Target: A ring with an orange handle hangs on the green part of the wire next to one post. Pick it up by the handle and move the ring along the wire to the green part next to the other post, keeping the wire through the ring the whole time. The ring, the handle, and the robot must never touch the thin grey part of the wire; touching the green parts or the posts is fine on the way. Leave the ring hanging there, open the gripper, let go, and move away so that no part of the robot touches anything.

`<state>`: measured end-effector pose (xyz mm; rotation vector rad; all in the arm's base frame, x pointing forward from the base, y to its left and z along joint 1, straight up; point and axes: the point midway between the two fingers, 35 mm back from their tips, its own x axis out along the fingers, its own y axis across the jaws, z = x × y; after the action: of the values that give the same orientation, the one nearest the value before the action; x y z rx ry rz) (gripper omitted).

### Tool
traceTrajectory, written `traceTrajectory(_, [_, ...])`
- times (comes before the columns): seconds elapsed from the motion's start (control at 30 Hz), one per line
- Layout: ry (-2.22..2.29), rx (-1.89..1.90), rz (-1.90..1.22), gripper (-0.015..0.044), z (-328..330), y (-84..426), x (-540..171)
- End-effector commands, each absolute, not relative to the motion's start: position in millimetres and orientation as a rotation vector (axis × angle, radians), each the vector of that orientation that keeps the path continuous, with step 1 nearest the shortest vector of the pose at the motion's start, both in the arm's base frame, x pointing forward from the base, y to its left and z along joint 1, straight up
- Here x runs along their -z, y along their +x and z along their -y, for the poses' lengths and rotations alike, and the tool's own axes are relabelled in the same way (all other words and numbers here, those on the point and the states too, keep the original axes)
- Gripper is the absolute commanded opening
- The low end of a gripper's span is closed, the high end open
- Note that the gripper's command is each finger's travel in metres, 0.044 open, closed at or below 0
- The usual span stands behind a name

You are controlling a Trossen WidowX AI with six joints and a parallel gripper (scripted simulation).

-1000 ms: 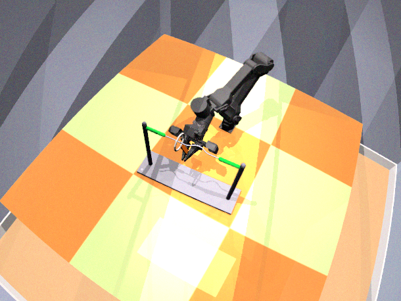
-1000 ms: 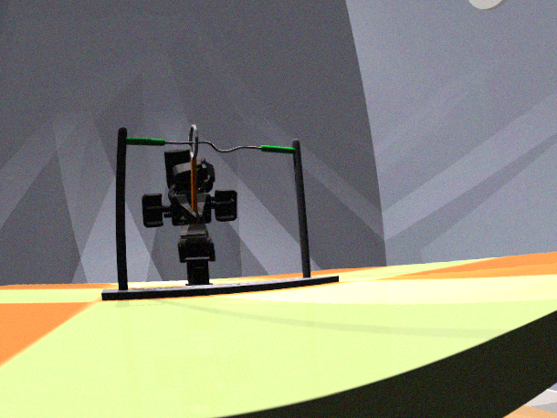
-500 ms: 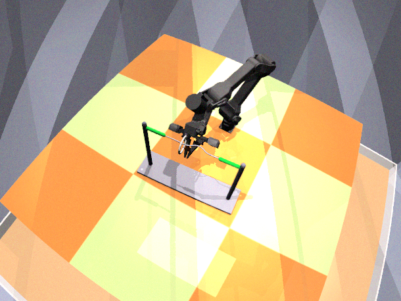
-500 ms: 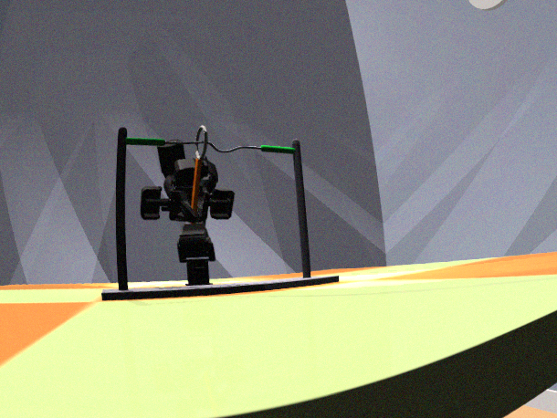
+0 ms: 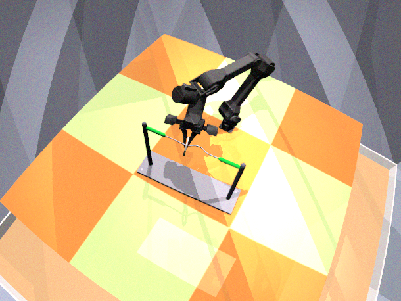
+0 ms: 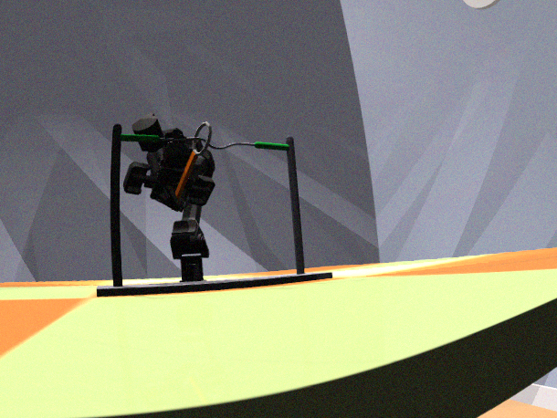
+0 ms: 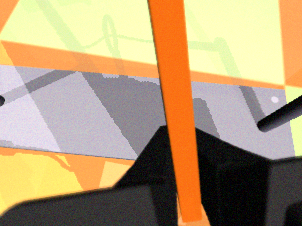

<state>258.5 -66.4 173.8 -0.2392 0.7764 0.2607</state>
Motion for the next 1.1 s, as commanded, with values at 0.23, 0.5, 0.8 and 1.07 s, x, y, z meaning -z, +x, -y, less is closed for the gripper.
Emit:
traceTrajectory(0.23, [-0.421,-0.335,-0.971,-0.0150,84,245,-197])
traceTrajectory(0.5, [-0.538,-0.398,-1.021,-0.0150,90,239,-205])
traceTrajectory(0.8, [-0.479,-0.355,-1.024,-0.0150,78,229,-200])
traceTrajectory(1.07, [-0.329,-0.252,-1.032,-0.0150,52,216,-194])
